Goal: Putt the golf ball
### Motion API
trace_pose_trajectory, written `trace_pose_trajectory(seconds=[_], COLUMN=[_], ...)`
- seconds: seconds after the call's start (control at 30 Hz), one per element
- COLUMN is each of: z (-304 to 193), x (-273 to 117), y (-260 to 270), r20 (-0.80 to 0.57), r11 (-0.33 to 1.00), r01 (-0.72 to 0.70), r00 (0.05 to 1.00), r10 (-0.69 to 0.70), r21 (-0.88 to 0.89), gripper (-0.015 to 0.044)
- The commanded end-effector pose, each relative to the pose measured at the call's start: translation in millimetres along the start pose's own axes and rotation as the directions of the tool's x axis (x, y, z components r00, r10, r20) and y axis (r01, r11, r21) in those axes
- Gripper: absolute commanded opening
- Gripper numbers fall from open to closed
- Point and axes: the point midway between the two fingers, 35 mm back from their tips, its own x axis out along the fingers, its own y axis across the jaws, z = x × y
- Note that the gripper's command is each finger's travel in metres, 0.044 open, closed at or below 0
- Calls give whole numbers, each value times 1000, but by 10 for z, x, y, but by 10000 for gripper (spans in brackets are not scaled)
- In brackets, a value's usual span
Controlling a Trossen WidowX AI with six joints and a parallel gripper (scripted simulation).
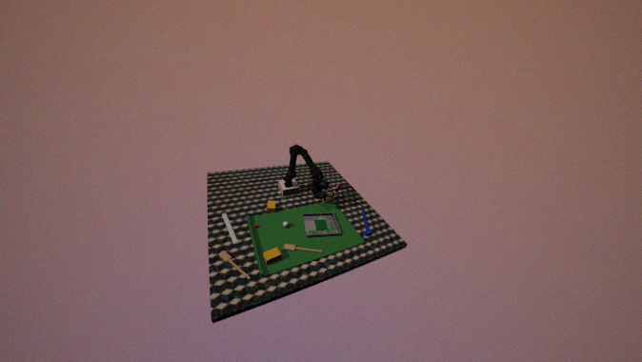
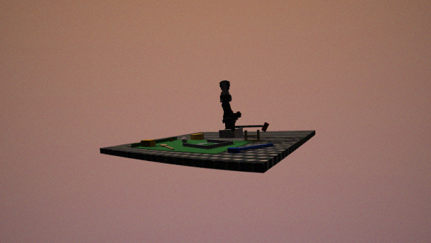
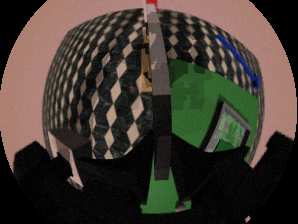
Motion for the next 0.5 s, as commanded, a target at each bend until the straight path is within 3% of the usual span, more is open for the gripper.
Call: trace_pose_trajectory(seconds=[0.0, 0.13, 0.3, 0.47], z=[97, 147, 120, -97], x=[-329, -558, -500, -602], y=[-2, 32, 6, -77], r20=[8, 8, 4, -24], r11=[1000, 1000, 1000, 991], r01=[6, 6, 14, 24], r00=[1000, 1000, 1000, 1000], r10=[-6, -6, -14, -21], r21=[1, 1, 2, 130], gripper=[0, 0, 0, 0])
